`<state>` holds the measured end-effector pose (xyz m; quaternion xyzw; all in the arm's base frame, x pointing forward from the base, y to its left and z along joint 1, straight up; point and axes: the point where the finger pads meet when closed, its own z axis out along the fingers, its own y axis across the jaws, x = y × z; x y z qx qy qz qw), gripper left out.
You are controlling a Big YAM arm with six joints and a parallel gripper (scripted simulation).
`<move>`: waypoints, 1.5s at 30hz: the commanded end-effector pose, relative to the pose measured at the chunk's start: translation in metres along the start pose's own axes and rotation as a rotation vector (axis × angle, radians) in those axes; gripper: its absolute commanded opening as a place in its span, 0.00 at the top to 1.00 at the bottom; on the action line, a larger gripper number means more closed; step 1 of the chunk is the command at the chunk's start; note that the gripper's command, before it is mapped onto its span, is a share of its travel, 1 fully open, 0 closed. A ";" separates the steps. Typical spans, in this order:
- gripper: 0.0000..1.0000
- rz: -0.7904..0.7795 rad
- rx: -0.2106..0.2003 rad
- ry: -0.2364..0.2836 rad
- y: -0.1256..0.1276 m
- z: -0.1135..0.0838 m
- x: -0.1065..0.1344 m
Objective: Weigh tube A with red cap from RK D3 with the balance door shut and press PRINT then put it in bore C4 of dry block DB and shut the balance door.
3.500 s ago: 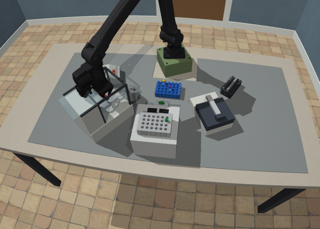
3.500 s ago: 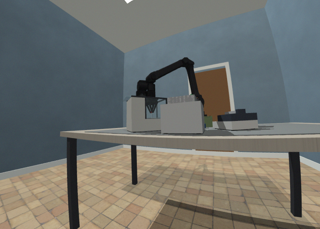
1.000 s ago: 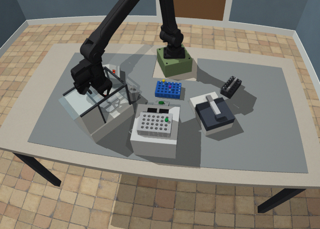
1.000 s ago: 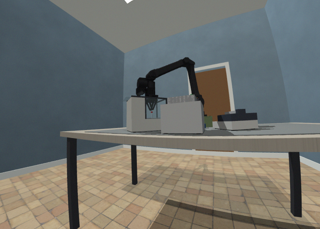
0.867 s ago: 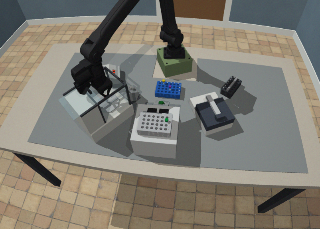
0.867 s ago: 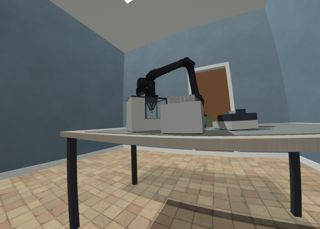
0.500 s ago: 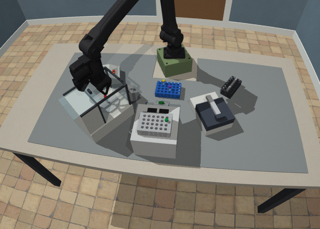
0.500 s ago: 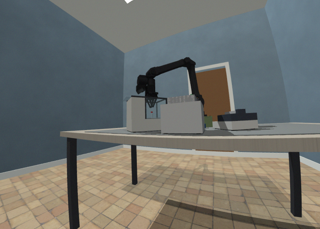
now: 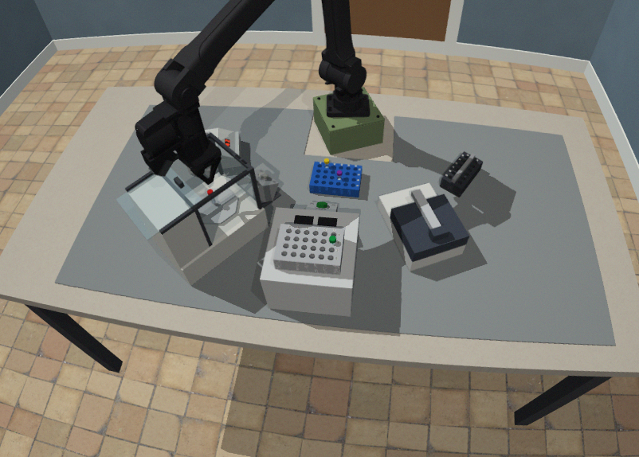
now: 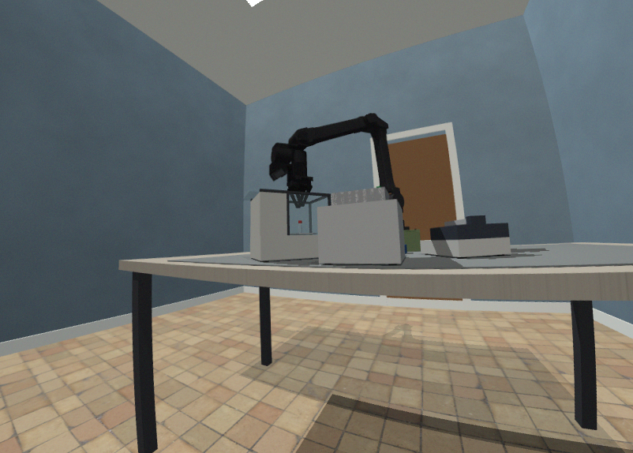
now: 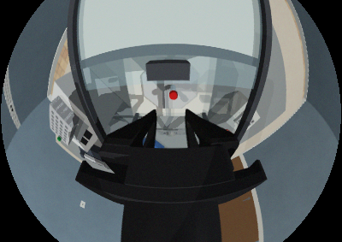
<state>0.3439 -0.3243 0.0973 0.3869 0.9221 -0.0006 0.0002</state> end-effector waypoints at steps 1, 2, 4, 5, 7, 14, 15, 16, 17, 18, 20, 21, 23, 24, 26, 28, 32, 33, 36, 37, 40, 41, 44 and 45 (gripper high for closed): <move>0.64 -0.002 -0.003 -0.073 0.006 -0.040 -0.021; 0.64 -0.002 -0.003 -0.073 0.006 -0.042 -0.021; 0.64 -0.002 -0.003 -0.073 0.006 -0.042 -0.021; 0.64 -0.002 -0.002 -0.051 0.006 -0.034 -0.021; 0.64 -0.002 -0.003 -0.069 0.006 -0.045 -0.020; 0.64 -0.002 -0.003 -0.074 0.006 -0.059 -0.020; 0.64 -0.002 -0.003 -0.074 0.006 -0.061 -0.020; 0.64 -0.002 -0.003 -0.074 0.006 -0.063 -0.019; 0.64 -0.002 -0.003 -0.074 0.006 -0.065 -0.019; 0.64 -0.002 -0.003 -0.074 0.006 -0.066 -0.019; 0.64 -0.002 -0.003 -0.074 0.006 -0.068 -0.019; 0.64 -0.002 -0.003 -0.074 0.006 -0.068 -0.019; 0.64 -0.002 -0.002 -0.054 0.006 -0.062 -0.020; 0.64 -0.002 -0.003 -0.063 0.006 -0.068 -0.019; 0.64 -0.002 -0.003 -0.074 0.006 -0.077 -0.019; 0.64 -0.002 -0.003 -0.075 0.006 -0.080 -0.018; 0.64 -0.002 -0.003 -0.075 0.006 -0.087 -0.018; 0.64 -0.002 -0.003 -0.075 0.006 -0.089 -0.018; 0.64 -0.002 -0.003 -0.071 0.006 -0.092 -0.018; 0.64 -0.002 -0.003 -0.071 0.006 -0.092 -0.018; 0.64 -0.002 -0.003 -0.061 0.006 -0.091 -0.018; 0.64 -0.002 -0.003 -0.069 0.006 -0.096 -0.017; 0.64 -0.002 -0.003 -0.075 0.006 -0.104 -0.017; 0.64 -0.002 -0.003 -0.075 0.006 -0.106 -0.017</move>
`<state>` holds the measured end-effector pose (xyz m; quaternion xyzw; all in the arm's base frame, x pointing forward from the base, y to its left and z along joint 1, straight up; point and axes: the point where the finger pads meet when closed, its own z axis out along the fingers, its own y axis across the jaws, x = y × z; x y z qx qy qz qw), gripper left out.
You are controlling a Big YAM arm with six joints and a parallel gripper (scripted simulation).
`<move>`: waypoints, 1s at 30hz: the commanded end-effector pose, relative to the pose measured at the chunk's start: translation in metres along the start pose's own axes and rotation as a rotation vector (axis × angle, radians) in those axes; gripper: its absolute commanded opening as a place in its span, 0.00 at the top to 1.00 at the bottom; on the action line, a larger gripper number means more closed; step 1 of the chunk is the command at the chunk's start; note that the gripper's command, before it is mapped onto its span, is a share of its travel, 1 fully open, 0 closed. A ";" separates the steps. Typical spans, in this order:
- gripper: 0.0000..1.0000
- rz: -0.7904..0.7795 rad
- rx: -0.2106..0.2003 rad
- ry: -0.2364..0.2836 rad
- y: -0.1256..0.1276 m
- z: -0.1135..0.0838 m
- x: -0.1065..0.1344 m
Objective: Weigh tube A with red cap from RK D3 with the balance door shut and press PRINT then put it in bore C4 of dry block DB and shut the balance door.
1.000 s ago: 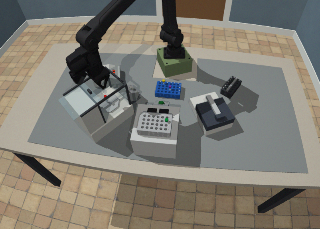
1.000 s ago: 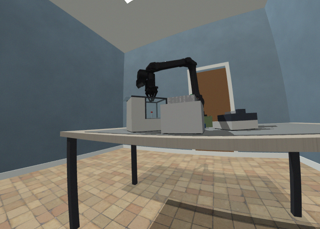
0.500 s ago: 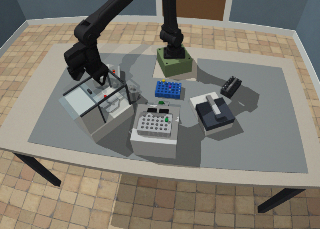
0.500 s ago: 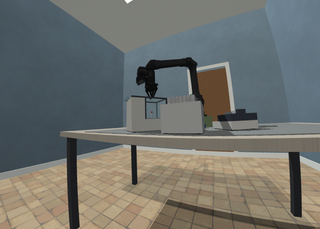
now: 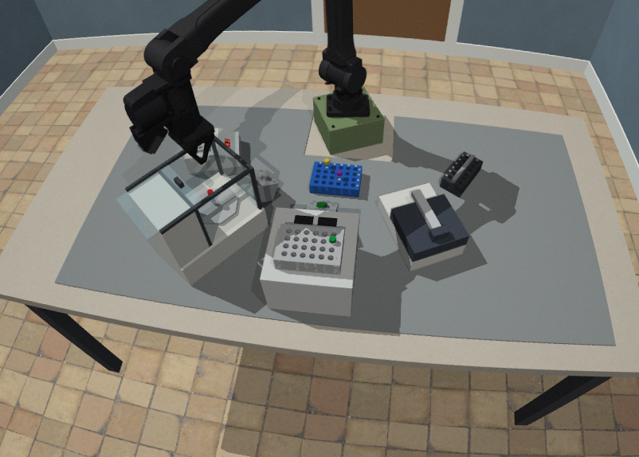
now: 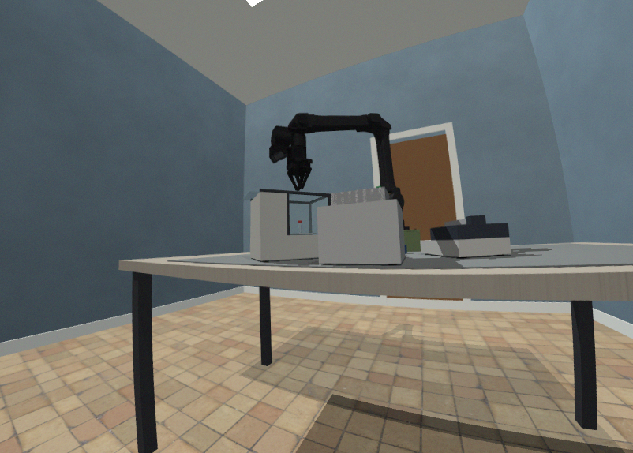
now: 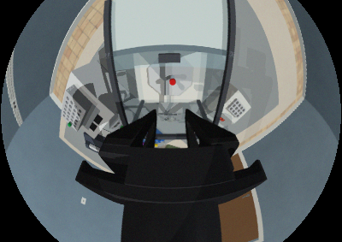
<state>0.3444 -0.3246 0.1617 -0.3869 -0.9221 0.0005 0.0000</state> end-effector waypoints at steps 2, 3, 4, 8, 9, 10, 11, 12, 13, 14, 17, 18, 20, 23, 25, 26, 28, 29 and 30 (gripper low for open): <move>0.64 -0.002 -0.003 -0.076 0.006 -0.045 -0.016; 0.64 -0.002 -0.003 -0.076 0.006 -0.046 -0.016; 0.64 -0.002 -0.003 -0.076 0.006 -0.048 -0.015; 0.64 -0.002 -0.003 -0.072 0.006 -0.053 -0.015; 0.64 -0.002 -0.003 -0.072 0.006 -0.053 -0.015; 0.64 -0.002 -0.003 -0.072 0.006 -0.053 -0.015; 0.64 -0.002 -0.003 -0.067 0.006 -0.052 -0.016; 0.64 -0.002 -0.003 -0.071 0.006 -0.056 -0.015; 0.64 -0.002 -0.003 -0.076 0.006 -0.060 -0.015; 0.64 -0.002 -0.003 -0.076 0.006 -0.062 -0.014; 0.64 -0.003 -0.004 -0.076 0.007 -0.064 -0.014; 0.64 -0.002 -0.003 -0.069 0.006 -0.061 -0.015; 0.64 -0.001 -0.003 -0.061 0.006 -0.057 -0.015; 0.64 0.000 -0.001 -0.039 0.002 -0.043 -0.010; 0.64 0.000 -0.001 -0.039 0.002 -0.043 -0.010; 0.64 0.000 -0.001 -0.039 0.002 -0.043 -0.010; 0.64 0.000 -0.001 -0.039 0.002 -0.043 -0.010; 0.64 0.000 -0.001 -0.039 0.002 -0.043 -0.010; 0.64 0.000 -0.001 -0.039 0.002 -0.043 -0.010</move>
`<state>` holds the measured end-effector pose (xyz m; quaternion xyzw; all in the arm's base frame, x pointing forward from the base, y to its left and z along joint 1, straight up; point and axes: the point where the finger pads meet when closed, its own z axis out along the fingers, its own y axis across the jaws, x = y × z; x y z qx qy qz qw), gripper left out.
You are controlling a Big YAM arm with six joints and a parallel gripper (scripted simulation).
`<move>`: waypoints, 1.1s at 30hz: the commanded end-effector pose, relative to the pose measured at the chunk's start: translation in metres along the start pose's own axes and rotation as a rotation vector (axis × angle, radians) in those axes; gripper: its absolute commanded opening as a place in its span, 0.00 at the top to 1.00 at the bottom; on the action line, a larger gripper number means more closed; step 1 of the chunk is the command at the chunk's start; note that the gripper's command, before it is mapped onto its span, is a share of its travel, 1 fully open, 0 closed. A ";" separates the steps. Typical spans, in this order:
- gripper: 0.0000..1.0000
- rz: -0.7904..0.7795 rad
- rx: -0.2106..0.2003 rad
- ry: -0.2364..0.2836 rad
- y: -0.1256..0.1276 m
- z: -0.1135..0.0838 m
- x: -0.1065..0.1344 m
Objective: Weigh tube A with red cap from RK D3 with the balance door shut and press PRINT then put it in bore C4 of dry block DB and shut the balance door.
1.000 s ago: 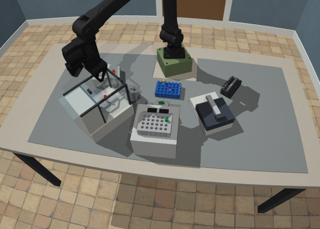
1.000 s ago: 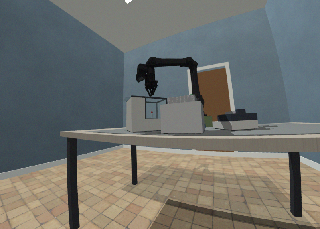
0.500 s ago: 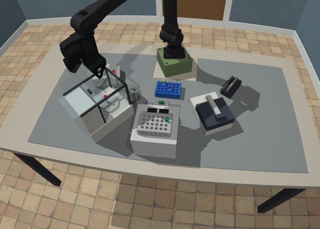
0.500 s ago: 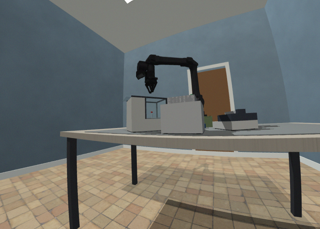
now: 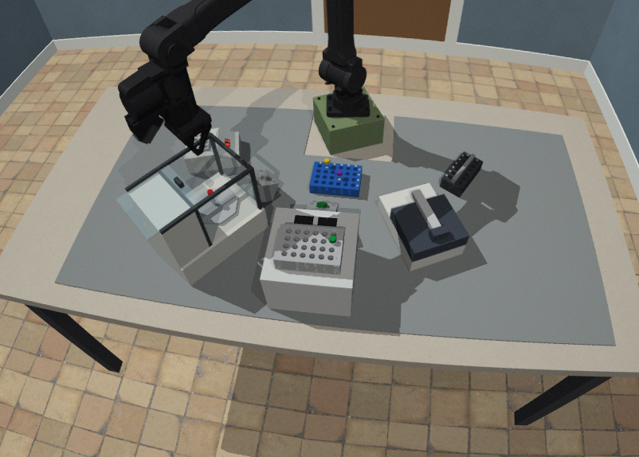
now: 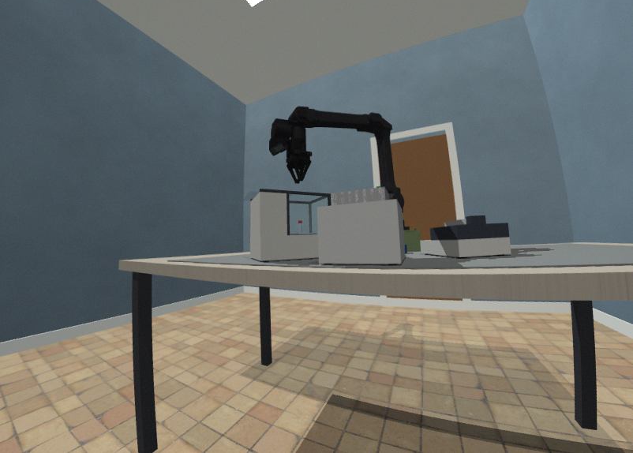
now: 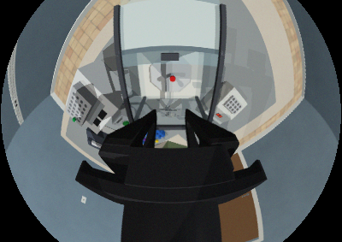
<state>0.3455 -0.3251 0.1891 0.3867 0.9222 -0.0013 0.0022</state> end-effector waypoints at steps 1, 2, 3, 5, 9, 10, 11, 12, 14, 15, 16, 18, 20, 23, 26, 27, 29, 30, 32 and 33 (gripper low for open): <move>0.64 0.000 -0.001 -0.035 0.001 -0.016 -0.009; 0.64 0.000 -0.001 -0.035 0.001 -0.016 -0.009; 0.64 0.000 -0.001 -0.035 0.001 -0.016 -0.009; 0.64 0.000 -0.001 -0.035 0.001 -0.016 -0.009; 0.64 0.000 -0.001 -0.035 0.001 -0.016 -0.009; 0.64 0.000 -0.001 -0.035 0.001 -0.016 -0.009; 0.64 0.000 -0.001 -0.035 0.001 -0.016 -0.009; 0.64 0.000 -0.001 -0.035 0.001 -0.016 -0.009; 0.64 0.000 -0.001 -0.035 0.001 -0.016 -0.009; 0.64 0.000 -0.001 -0.035 0.001 -0.016 -0.009; 0.64 0.000 -0.001 -0.035 0.001 -0.016 -0.009; 0.64 0.000 -0.001 -0.035 0.001 -0.016 -0.009; 0.64 0.000 -0.001 -0.035 0.001 -0.016 -0.009; 0.64 0.000 -0.001 -0.035 0.001 -0.016 -0.009; 0.64 0.000 -0.001 -0.035 0.001 -0.016 -0.009; 0.70 0.000 -0.003 -0.068 0.004 -0.035 -0.014; 0.70 0.000 -0.002 -0.057 0.002 -0.033 -0.016; 0.70 0.000 -0.002 -0.057 0.002 -0.033 -0.016; 0.70 0.000 -0.002 -0.052 0.001 -0.032 -0.017; 0.70 0.000 -0.002 -0.051 0.000 -0.032 -0.017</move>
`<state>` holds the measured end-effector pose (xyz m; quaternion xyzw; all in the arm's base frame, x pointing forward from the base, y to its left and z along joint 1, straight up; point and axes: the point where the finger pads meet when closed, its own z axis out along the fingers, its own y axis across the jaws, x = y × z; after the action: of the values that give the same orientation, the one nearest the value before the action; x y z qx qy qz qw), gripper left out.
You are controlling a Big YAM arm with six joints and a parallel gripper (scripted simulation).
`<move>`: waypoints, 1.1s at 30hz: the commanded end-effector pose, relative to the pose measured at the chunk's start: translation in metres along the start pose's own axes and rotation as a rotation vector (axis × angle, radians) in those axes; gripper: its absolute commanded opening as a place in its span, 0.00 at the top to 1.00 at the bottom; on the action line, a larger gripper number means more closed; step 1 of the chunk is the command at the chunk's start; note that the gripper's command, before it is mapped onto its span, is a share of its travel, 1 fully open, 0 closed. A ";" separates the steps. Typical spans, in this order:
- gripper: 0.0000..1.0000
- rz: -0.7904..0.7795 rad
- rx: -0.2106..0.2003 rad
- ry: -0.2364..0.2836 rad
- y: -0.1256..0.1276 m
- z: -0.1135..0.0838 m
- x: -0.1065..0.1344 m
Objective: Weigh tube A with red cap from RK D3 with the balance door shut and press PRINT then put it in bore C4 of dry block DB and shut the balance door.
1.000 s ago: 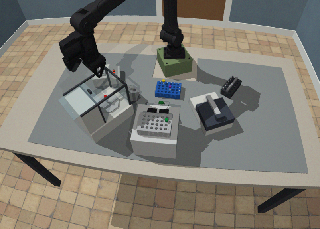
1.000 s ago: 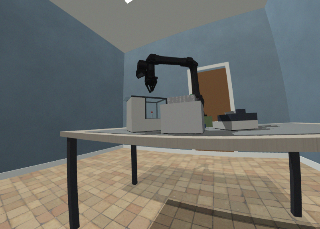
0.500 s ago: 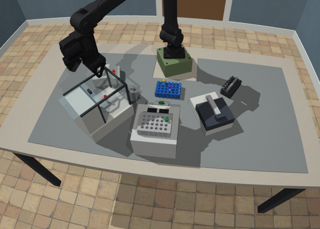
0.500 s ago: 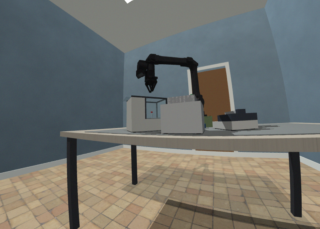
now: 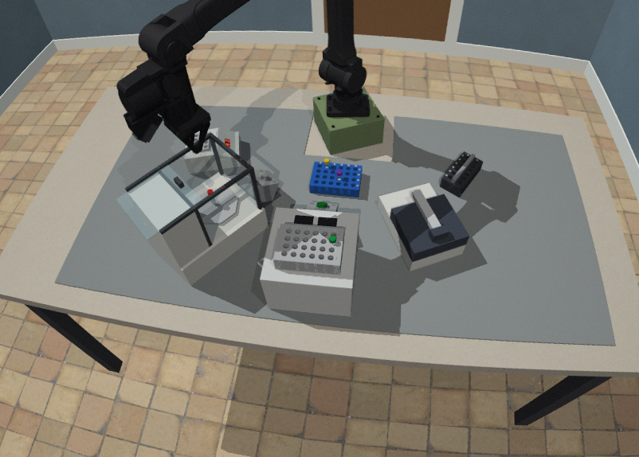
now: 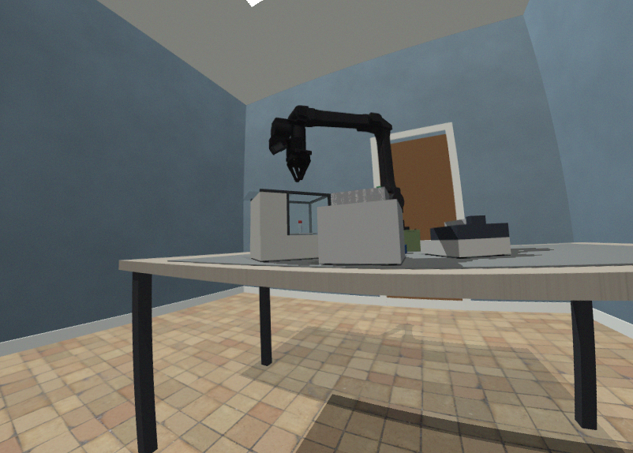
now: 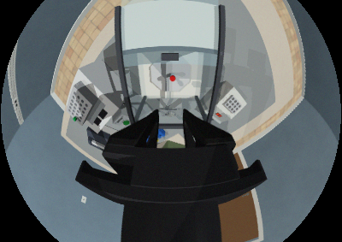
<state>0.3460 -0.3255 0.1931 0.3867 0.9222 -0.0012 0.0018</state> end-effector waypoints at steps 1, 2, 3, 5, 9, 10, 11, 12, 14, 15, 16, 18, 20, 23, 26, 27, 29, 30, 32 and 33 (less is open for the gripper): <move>0.70 0.000 -0.002 -0.052 0.000 -0.028 -0.017; 0.70 0.000 -0.002 -0.052 0.000 -0.028 -0.017; 0.70 0.000 -0.002 -0.052 0.000 -0.028 -0.017; 0.70 -0.042 -0.001 -0.037 0.000 -0.021 -0.026; 0.70 -0.174 0.001 -0.038 -0.001 -0.020 -0.034; 0.70 -0.208 0.002 -0.038 -0.001 -0.020 -0.034; 0.70 -0.241 0.002 -0.038 -0.001 -0.020 -0.034; 0.70 -0.274 0.003 -0.038 -0.001 -0.020 -0.034; 0.70 -0.307 0.003 -0.038 -0.001 -0.020 -0.034; 0.70 -0.307 0.003 -0.038 -0.001 -0.020 -0.034; 0.70 -0.340 0.004 -0.038 -0.001 -0.020 -0.034; 0.70 -0.405 0.005 -0.038 -0.002 -0.020 -0.041; 0.70 -0.472 0.006 -0.037 -0.002 -0.020 -0.041; 0.70 -0.572 0.007 -0.037 -0.002 -0.020 -0.041; 0.70 -0.650 0.009 -0.036 -0.002 -0.020 -0.048; 0.70 -0.683 0.009 -0.036 -0.002 -0.020 -0.048; 0.70 -0.750 0.010 -0.036 -0.002 -0.020 -0.048; 0.70 -0.783 0.011 -0.035 -0.002 -0.020 -0.048; 0.70 -0.783 0.011 -0.035 -0.002 -0.020 -0.048; 0.70 -0.815 0.012 -0.035 -0.003 -0.020 -0.055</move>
<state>0.3698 -0.3479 0.1975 0.0431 0.9990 -0.0060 0.0063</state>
